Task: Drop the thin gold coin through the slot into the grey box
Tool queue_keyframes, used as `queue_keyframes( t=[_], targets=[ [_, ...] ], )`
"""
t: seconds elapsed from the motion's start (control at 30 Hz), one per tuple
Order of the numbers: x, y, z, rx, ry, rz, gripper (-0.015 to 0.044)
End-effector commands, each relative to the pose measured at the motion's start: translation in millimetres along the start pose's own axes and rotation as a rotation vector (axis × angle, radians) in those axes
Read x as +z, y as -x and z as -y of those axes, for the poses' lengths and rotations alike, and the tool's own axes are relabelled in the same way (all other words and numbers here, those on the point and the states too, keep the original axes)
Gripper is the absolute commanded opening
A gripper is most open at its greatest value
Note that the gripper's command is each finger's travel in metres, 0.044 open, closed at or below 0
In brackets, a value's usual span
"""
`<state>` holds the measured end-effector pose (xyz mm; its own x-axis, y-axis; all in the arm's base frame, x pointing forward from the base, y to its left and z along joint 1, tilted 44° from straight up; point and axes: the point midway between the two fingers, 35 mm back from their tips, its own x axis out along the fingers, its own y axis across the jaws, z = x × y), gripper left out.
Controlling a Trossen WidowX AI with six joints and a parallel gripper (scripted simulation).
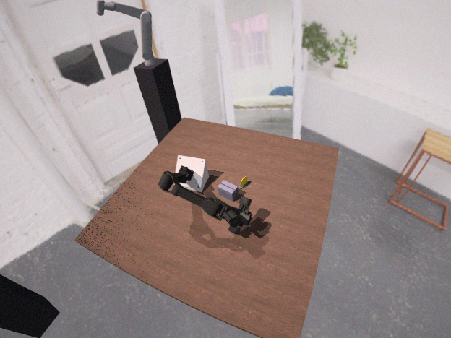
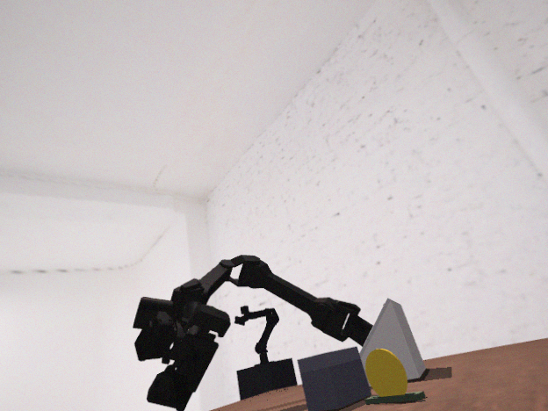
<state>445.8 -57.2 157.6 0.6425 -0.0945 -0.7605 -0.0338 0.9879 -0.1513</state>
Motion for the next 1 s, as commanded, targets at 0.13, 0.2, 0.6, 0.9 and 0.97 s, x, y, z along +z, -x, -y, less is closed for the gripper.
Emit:
queue_keyframes(
  t=[0.13,0.2,0.6,0.9,0.97],
  targets=[
    [-47,-28,-115,0.052,0.324,-0.323,0.0161],
    [-63,-30,-141,0.049,0.433,-0.403,0.0161],
    [-161,4,-259,-0.141,1.393,-0.812,0.0161],
    [-169,-8,-250,-0.146,1.408,-0.816,0.0161],
    [-176,-19,-241,-0.147,1.408,-0.816,0.0161]
  ],
)
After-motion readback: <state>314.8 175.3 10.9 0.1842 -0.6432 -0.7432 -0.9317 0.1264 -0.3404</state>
